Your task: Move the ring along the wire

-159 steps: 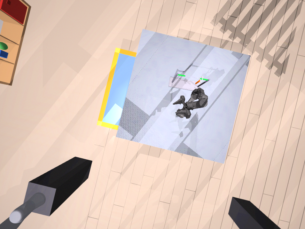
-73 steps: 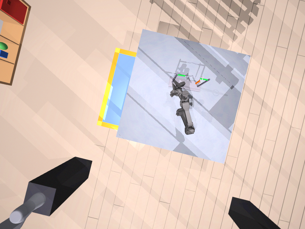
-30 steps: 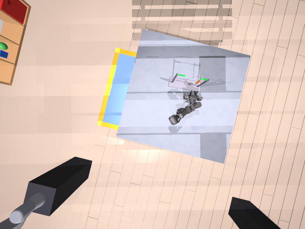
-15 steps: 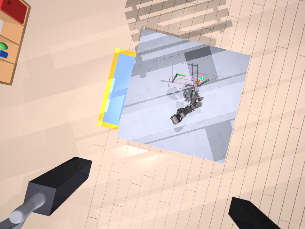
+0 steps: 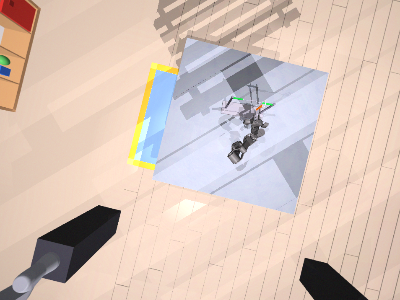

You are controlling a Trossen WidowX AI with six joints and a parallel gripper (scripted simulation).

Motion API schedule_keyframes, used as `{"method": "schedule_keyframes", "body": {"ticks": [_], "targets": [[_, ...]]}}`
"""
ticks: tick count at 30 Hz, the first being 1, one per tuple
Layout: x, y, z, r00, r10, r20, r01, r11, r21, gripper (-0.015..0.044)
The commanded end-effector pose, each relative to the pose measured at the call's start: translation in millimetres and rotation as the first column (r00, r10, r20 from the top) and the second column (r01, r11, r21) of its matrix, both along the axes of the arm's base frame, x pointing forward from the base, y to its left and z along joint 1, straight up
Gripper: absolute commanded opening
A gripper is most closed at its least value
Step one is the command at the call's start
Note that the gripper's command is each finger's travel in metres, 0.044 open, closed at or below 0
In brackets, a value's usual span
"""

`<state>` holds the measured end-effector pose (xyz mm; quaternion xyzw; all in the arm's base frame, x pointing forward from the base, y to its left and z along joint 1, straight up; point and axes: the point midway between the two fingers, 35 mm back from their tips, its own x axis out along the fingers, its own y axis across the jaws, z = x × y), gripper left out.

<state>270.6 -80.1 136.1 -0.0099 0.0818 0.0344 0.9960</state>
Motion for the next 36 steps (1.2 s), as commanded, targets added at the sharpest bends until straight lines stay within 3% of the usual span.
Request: {"method": "schedule_keyframes", "body": {"ticks": [1, 36], "targets": [[6.1, -0.8, 0.8, 1.0, -0.002, 0.0, 0.002, 1.0, 0.004, 0.016], [57.1, 2.0, -6.3, 1.0, -0.002, 0.004, 0.002, 1.0, 0.005, 0.016]]}}
